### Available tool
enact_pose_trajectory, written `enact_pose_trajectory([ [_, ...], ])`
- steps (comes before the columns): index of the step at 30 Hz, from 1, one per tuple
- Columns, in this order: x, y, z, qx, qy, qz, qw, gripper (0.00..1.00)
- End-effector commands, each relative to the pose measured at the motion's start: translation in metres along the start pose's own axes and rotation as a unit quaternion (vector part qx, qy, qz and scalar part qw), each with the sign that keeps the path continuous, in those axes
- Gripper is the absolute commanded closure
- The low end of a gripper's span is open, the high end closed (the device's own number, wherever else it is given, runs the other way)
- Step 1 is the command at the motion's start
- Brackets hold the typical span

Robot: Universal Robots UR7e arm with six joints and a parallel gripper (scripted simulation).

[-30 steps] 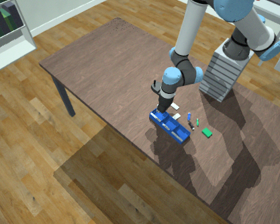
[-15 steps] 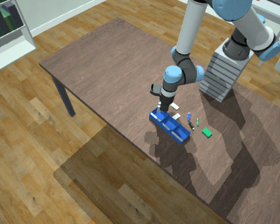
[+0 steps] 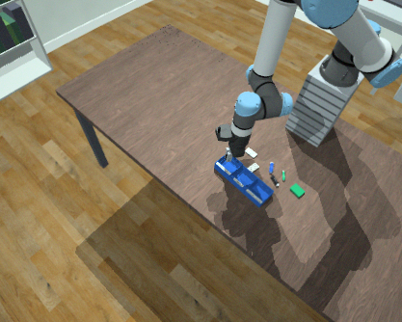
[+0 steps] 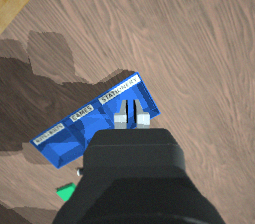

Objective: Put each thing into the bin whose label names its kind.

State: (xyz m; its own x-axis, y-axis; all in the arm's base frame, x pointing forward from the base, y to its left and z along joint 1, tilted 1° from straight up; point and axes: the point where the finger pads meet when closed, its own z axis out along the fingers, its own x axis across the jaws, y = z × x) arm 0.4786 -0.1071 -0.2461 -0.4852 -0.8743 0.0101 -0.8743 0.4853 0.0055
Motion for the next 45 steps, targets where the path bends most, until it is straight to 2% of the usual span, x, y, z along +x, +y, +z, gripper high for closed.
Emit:
enact_pose_trajectory([
  [1, 0.0, -0.001, -0.001, 0.001, -0.004, -0.078, 0.997, 0.69],
  [3, 0.0, -0.001, -0.001, 0.001, -0.004, -0.078, 0.997, 0.69],
  [4, 0.0, -0.001, -0.001, 0.001, -0.005, -0.125, 0.992, 0.69],
  [14, 0.0, -0.001, -0.001, 0.001, -0.014, -0.27, 0.963, 0.69],
  [20, 0.0, -0.001, 0.002, 0.001, -0.014, -0.27, 0.963, 0.69],
  [35, -0.001, -0.001, 0.042, 0.001, -0.014, -0.27, 0.963, 0.69],
  [41, -0.001, -0.001, 0.052, 0.001, -0.014, -0.27, 0.963, 0.69],
  [45, -0.001, -0.001, 0.052, 0.001, -0.014, -0.27, 0.963, 0.69],
])
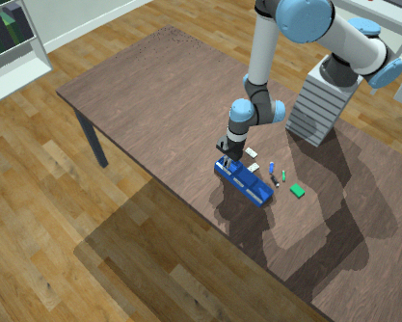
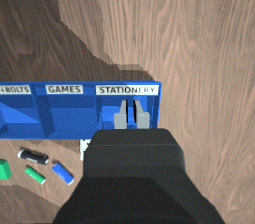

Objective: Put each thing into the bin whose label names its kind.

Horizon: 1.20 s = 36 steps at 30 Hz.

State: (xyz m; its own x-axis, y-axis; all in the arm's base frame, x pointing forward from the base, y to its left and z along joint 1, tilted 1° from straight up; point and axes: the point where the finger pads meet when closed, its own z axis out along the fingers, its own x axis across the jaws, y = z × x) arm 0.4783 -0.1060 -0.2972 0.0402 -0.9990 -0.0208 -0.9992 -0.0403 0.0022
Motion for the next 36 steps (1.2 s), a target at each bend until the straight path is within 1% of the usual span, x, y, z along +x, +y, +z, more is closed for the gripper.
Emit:
enact_pose_trajectory([
  [1, 0.0005, -0.0009, 0.0007, 0.001, 0.001, 0.0, 1.0, 0.69],
  [36, 0.0005, -0.0009, 0.0007, 0.001, 0.001, 0.0, 1.0, 0.69],
])
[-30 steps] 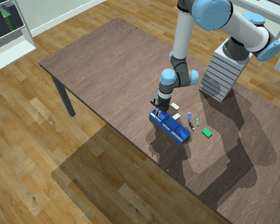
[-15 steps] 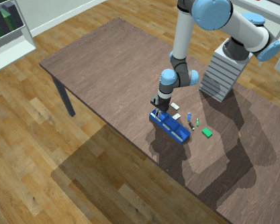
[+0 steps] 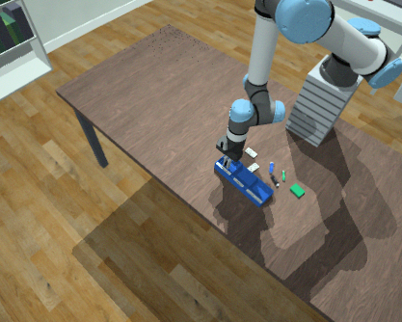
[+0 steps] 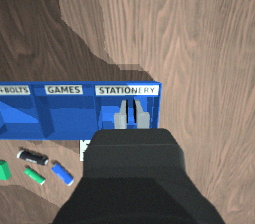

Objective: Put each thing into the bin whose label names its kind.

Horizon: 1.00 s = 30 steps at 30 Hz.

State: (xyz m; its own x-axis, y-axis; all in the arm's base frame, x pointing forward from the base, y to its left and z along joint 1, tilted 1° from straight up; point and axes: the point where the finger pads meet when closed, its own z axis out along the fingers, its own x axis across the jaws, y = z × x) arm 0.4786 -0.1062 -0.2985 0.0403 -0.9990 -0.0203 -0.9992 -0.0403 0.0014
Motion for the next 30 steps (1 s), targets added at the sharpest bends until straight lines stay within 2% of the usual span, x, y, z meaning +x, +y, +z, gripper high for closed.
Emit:
enact_pose_trajectory([
  [1, 0.0, -0.001, -0.001, 0.001, 0.0, 0.0, 1.0, 0.69],
  [9, 0.0, -0.001, -0.001, 0.001, 0.0, 0.0, 1.0, 0.69],
  [30, 0.0, -0.001, -0.026, 0.001, 0.0, 0.0, 1.0, 0.69],
])
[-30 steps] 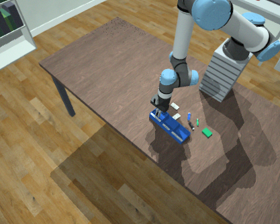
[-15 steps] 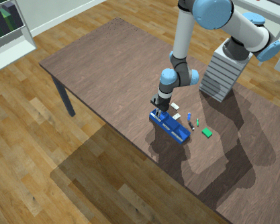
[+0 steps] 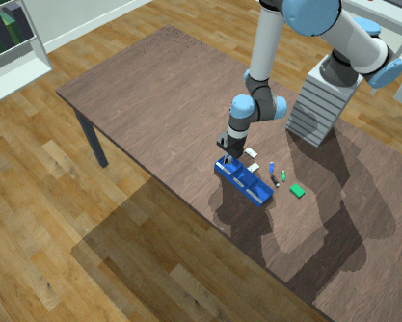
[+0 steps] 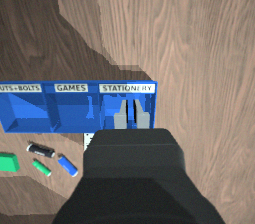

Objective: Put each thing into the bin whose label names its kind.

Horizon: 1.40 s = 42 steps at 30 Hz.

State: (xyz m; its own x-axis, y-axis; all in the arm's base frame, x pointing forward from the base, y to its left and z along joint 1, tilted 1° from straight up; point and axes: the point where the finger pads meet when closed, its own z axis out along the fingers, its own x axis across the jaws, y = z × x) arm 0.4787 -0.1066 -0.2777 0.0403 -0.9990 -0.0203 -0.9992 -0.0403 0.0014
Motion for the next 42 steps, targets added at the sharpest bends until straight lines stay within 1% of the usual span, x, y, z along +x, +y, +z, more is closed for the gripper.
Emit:
enact_pose_trajectory([
  [1, 0.0, -0.001, -0.006, 0.001, 0.0, 0.0, 1.0, 0.69],
  [3, 0.0, -0.001, -0.009, 0.001, 0.0, 0.0, 1.0, 0.69],
  [9, 0.0, -0.001, -0.032, 0.001, 0.0, 0.0, 1.0, 0.69],
  [14, 0.0, -0.001, -0.032, 0.001, 0.0, 0.0, 1.0, 0.69],
  [26, -0.06, -0.003, -0.032, 0.001, 0.0, 0.0, 1.0, 0.69],
  [28, -0.06, -0.003, -0.032, 0.001, 0.0, 0.0, 1.0, 0.69],
  [33, -0.084, -0.004, -0.032, 0.001, 0.0, 0.0, 1.0, 0.69],
  [38, -0.084, -0.004, -0.032, 0.001, 0.0, 0.0, 1.0, 0.69],
  [42, -0.084, -0.004, -0.021, 0.001, 0.0, 0.0, 1.0, 0.69],
])
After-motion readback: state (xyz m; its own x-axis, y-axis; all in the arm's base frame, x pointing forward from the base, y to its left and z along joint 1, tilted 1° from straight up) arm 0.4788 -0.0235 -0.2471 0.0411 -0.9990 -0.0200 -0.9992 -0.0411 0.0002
